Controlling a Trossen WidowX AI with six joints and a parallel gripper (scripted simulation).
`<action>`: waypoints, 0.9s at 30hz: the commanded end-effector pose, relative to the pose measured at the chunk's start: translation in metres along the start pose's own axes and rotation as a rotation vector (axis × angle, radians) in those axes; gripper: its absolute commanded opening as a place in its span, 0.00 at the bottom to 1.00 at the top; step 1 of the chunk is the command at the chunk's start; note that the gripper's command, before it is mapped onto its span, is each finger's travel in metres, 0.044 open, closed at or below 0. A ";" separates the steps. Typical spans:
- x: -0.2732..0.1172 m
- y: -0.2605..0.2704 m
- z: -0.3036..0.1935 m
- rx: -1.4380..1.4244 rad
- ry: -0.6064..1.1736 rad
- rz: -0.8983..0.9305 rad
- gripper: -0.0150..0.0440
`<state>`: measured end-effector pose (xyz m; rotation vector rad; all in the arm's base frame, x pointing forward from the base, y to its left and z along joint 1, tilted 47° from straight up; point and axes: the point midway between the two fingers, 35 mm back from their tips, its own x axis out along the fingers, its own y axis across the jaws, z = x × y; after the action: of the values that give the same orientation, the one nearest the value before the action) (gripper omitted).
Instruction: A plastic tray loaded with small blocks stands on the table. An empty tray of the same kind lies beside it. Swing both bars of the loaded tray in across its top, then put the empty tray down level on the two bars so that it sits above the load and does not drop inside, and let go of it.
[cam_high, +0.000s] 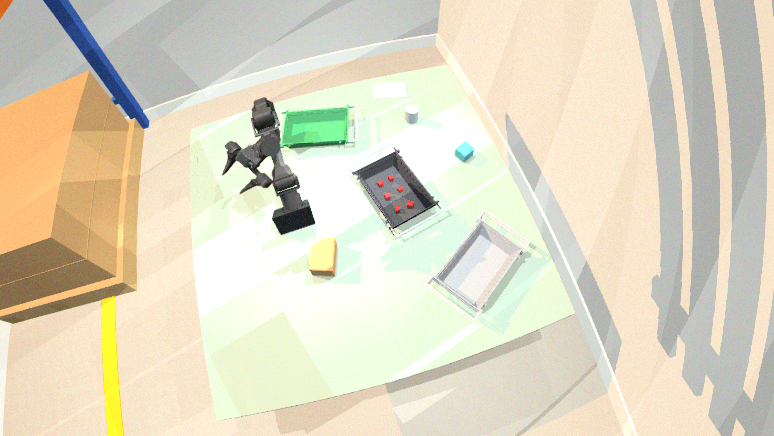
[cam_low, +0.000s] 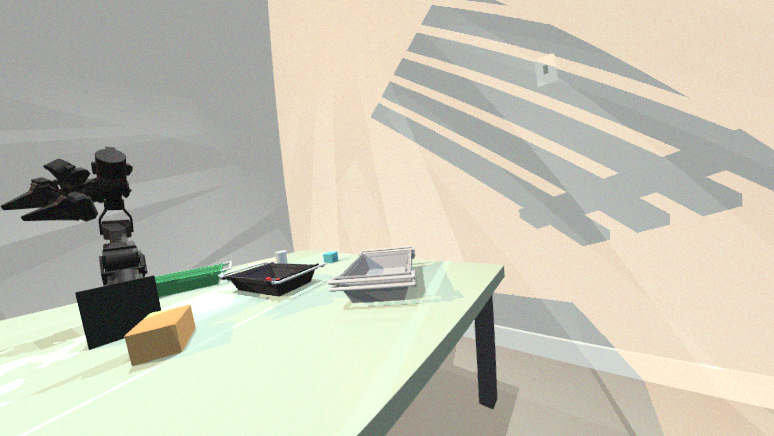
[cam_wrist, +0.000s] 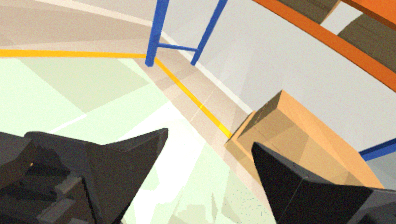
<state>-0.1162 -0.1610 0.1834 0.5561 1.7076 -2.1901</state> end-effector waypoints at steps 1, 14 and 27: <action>0.000 0.000 0.000 0.000 0.000 0.000 0.89; -0.045 0.063 0.019 -0.233 -0.070 0.291 0.39; -0.157 0.162 -0.007 -0.719 -0.209 0.718 0.39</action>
<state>0.0716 -0.1982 0.1233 0.5942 1.6790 -1.1493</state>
